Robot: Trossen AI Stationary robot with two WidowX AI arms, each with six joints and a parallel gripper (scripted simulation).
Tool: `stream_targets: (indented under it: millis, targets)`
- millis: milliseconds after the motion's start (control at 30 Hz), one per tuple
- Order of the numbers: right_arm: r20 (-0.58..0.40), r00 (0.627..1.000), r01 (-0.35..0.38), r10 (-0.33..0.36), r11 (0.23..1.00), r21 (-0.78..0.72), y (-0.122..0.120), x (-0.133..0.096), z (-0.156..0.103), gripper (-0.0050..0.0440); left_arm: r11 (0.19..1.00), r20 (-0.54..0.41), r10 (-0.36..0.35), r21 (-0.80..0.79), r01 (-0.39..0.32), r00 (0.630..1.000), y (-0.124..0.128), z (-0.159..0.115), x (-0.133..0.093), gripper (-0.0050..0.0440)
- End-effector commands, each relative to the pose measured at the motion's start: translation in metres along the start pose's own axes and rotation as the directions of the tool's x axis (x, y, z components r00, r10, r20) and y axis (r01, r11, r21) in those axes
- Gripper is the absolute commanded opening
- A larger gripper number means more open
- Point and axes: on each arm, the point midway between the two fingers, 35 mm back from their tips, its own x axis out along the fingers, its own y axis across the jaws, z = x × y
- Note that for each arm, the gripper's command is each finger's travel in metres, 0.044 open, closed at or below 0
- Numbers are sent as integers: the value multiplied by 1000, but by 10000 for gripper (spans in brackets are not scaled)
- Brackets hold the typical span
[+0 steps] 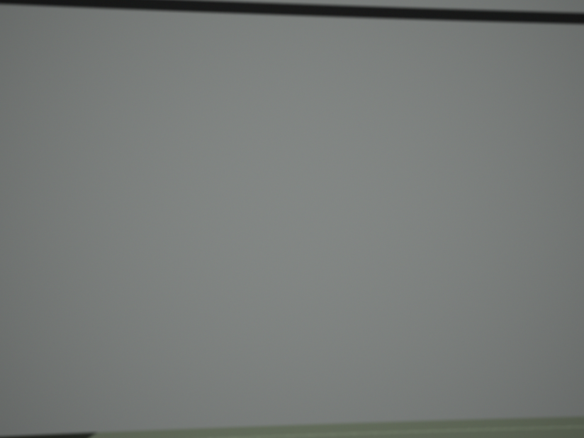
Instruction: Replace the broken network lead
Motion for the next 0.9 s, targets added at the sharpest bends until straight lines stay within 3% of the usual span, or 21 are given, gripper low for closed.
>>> stream_targets:
  millis: [0, 333, 367, 867]
  targets:
    - [21, 1000, -5, 4, 1000, 26, 9, 5, -4, 176, 1000, 0, 0, 0, 0, 1000, 0, 0, 0, 440]
    - [21, 1000, -5, 4, 1000, 26, 9, 5, -4, 176, 1000, 0, 0, 0, 0, 1000, 0, 0, 0, 440]
    - [86, 996, -21, 14, 997, 76, 53, 24, -38, 176, 1000, 0, 0, 0, 0, 1000, 0, 0, 0, 440]
    - [86, 996, -21, 14, 997, 76, 53, 24, -38, 176, 1000, 0, 0, 0, 0, 1000, 0, 0, 0, 440]
